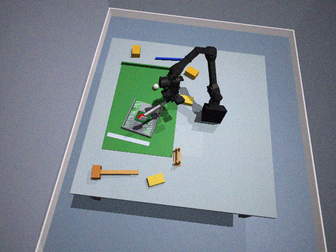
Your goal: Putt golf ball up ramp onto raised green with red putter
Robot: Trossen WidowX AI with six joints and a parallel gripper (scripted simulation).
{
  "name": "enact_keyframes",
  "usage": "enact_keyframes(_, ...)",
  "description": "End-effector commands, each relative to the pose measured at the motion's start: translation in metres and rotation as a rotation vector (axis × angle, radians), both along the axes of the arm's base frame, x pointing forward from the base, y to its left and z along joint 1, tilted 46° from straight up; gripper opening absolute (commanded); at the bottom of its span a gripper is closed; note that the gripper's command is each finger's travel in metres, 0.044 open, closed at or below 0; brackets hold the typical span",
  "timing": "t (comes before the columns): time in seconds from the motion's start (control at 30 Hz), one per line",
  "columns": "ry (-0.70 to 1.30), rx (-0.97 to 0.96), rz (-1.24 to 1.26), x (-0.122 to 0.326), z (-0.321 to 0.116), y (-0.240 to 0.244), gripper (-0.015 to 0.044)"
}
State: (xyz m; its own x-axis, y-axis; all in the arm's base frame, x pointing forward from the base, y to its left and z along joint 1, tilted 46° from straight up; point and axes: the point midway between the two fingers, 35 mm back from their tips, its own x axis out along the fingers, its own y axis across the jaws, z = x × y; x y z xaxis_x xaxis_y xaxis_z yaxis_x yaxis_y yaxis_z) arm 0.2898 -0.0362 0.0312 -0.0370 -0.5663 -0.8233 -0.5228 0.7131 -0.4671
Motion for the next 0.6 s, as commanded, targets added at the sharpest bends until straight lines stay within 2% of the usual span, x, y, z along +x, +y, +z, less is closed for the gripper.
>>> enact_keyframes(0.0,-0.077,-0.029,-0.110,-0.009,0.022,-0.020,0.0000)
enact_keyframes(0.57,-0.357,-0.153,-0.505,-0.057,0.093,-0.087,0.0000)
